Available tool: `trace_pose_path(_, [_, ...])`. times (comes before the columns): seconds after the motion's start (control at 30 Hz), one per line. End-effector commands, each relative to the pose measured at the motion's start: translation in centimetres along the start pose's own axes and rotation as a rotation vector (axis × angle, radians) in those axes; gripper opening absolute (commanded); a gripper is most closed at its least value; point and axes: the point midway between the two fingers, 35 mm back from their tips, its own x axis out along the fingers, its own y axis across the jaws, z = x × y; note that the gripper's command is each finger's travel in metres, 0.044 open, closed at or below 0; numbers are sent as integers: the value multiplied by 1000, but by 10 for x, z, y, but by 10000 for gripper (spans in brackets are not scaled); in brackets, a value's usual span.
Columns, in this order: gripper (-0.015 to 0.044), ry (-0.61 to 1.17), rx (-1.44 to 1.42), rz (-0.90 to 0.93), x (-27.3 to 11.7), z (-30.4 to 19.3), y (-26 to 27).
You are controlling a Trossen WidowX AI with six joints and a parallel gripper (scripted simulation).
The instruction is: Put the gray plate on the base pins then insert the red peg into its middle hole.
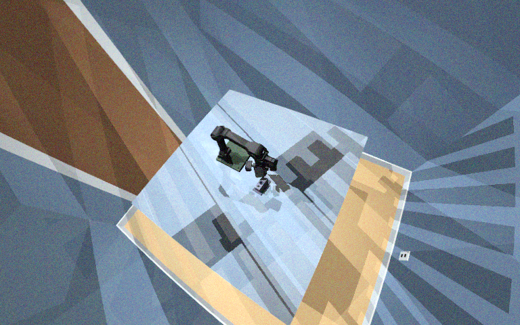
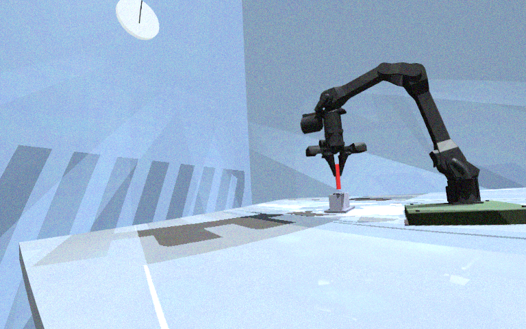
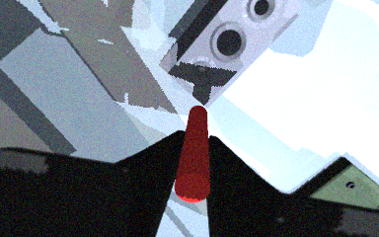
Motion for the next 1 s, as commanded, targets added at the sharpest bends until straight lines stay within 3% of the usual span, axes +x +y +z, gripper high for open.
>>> trace_pose_path(0.0, [0,4,-3,-3,1,11,-2])
trace_pose_path(0.43, [0,-1,-2,-5,1,50,-13])
trace_pose_path(0.97, [0,-1,-2,-5,1,51,-13])
